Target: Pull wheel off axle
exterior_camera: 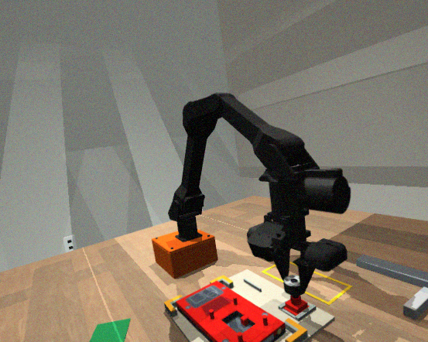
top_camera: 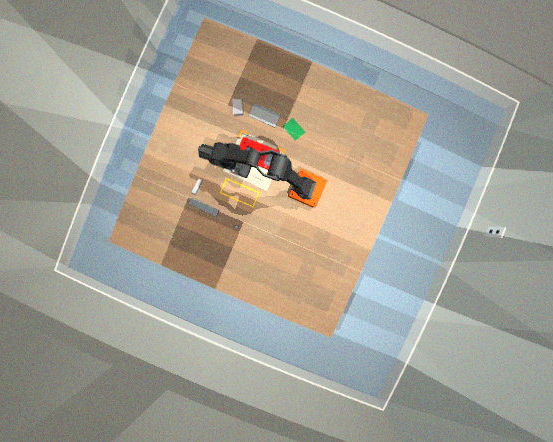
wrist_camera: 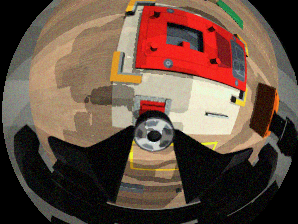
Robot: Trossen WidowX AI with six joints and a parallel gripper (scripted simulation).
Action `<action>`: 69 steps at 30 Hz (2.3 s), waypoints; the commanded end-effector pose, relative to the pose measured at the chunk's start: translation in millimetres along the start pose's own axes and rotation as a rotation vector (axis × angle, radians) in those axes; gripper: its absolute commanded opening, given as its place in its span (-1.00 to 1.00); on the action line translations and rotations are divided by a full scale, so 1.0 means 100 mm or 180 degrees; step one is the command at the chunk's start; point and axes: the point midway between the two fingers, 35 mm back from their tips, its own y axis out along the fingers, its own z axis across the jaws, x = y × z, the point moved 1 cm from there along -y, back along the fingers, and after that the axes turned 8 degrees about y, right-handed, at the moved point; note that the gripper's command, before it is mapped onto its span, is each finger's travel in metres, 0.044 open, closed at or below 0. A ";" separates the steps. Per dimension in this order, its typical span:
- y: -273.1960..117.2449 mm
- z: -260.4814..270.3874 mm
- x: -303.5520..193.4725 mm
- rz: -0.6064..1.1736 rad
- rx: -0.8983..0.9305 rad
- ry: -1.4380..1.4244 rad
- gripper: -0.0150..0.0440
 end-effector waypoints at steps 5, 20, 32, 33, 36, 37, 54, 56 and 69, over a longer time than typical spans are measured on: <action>-0.08 0.00 0.00 0.0009 0.0025 0.0000 -0.49; -0.12 0.00 0.00 0.0011 0.0026 0.0001 -0.49; -0.16 0.00 0.00 0.0012 0.0028 0.0002 -0.49; -0.17 0.00 0.00 0.0012 0.0028 0.0002 -0.49; -0.18 0.00 0.00 0.0012 0.0028 0.0002 -0.49; -0.18 0.00 0.00 0.0012 0.0028 0.0003 -0.49; -0.40 -0.01 0.00 0.0013 0.0029 0.0003 -0.49; -0.49 -0.02 0.01 0.0013 0.0029 0.0003 -0.49; -0.48 -0.18 -0.22 0.0007 0.0001 0.0012 -0.49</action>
